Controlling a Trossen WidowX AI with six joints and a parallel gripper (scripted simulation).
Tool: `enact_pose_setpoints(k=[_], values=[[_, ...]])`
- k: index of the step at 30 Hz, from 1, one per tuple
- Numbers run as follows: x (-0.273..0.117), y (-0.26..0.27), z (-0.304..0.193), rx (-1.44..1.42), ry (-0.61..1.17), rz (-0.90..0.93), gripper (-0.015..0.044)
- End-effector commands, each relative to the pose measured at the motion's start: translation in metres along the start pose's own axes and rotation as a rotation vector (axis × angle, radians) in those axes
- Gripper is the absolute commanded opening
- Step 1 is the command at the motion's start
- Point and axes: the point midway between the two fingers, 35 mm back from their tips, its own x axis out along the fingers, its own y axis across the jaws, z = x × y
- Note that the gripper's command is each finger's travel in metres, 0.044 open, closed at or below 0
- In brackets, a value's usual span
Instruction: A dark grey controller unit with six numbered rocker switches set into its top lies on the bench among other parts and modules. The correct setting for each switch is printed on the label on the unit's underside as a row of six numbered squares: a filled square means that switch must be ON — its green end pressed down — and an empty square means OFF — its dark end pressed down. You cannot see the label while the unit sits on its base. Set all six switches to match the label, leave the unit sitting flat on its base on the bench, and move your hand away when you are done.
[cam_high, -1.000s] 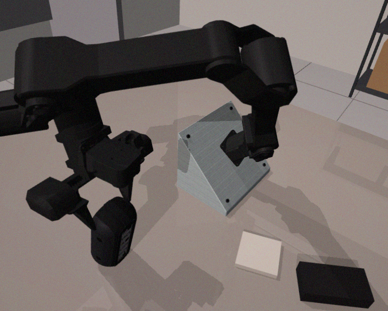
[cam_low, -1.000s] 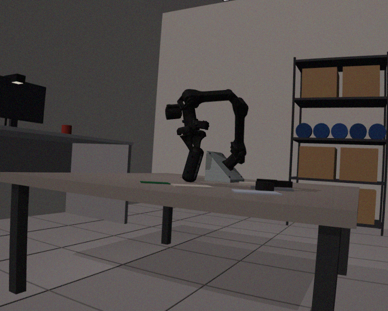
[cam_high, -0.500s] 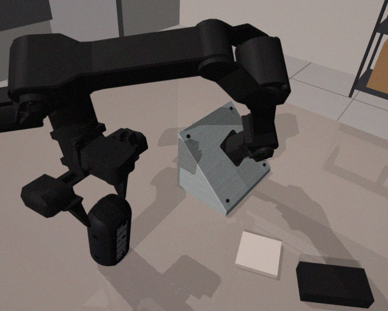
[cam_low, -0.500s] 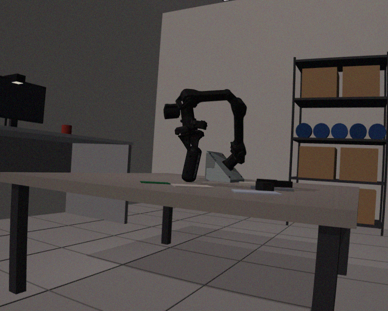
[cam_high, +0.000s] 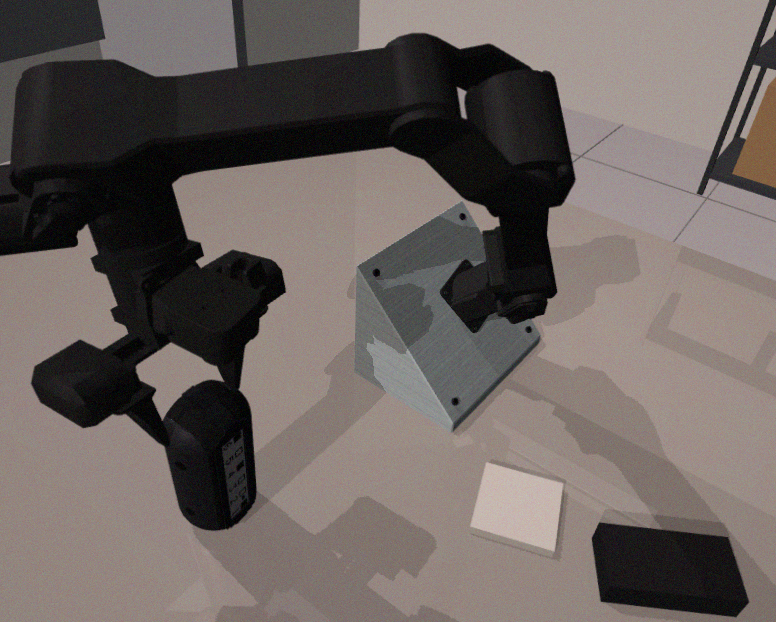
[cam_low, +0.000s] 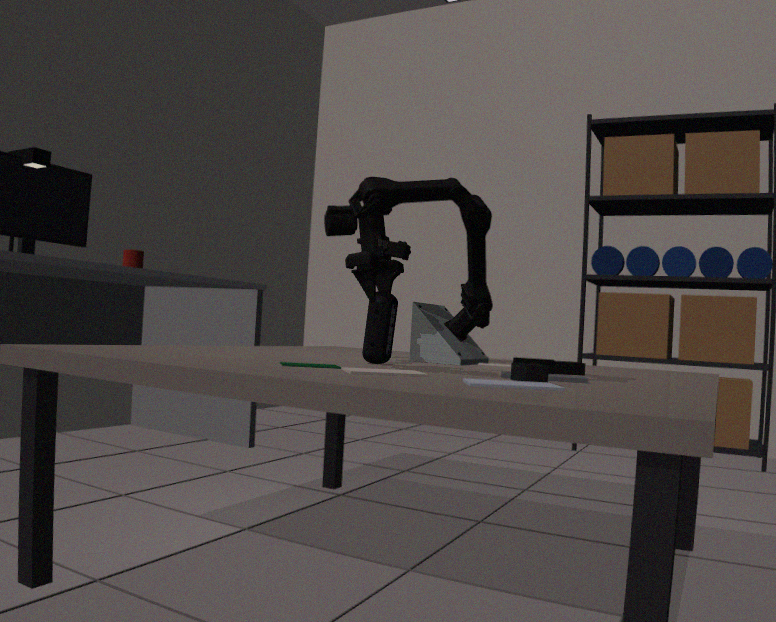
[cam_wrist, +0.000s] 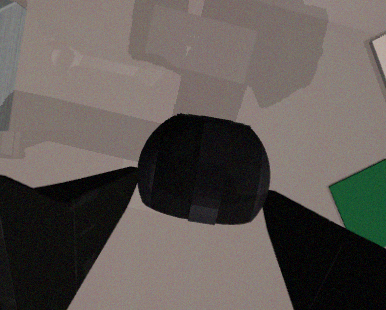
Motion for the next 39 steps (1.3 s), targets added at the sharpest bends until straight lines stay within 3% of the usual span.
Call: enact_pose_setpoints(k=[1, 39], values=[[0.002, 0.000, -0.005, 0.000, 0.017, 0.010, 0.0338], [0.000, 0.000, -0.034, -0.001, 0.107, 0.010, 0.0338]])
